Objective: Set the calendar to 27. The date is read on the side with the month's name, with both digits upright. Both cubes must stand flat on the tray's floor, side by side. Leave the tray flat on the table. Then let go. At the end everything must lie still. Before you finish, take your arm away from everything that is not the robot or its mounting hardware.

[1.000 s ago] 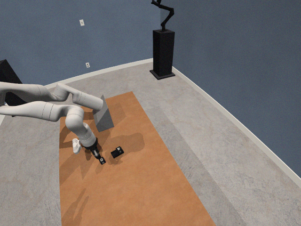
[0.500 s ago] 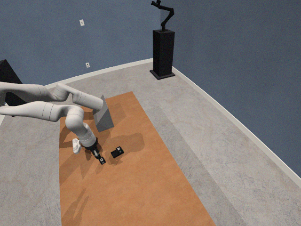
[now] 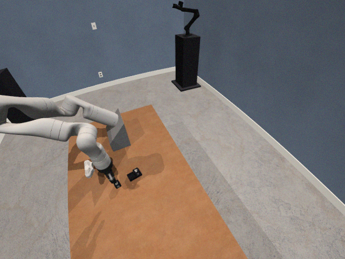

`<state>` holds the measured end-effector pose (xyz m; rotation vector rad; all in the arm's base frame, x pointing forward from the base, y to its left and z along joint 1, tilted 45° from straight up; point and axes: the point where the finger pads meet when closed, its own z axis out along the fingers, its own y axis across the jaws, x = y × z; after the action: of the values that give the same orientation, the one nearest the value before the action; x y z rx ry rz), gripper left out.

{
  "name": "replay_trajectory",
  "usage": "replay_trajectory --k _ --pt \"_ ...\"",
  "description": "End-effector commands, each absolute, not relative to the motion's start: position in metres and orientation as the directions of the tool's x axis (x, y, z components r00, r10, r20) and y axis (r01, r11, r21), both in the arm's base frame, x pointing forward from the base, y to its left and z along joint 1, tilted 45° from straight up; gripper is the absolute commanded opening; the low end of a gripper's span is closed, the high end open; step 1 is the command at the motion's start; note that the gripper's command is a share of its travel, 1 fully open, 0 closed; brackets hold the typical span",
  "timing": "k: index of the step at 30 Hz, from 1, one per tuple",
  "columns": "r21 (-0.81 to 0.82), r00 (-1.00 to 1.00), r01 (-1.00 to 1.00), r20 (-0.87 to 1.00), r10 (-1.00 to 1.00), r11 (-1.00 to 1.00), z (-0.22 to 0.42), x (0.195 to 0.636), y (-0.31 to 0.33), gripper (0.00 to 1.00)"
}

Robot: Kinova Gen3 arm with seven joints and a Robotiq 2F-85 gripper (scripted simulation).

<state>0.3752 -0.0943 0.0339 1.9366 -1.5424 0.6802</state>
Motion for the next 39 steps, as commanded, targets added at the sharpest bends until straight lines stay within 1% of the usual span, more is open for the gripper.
replay_trajectory --k 1,39 --pt "0.121 0.209 -0.977 0.694 -0.689 -0.174 0.032 0.374 -0.095 0.48" --pt "0.121 0.209 -0.977 0.694 -0.689 -0.174 0.005 0.375 -0.122 0.48"
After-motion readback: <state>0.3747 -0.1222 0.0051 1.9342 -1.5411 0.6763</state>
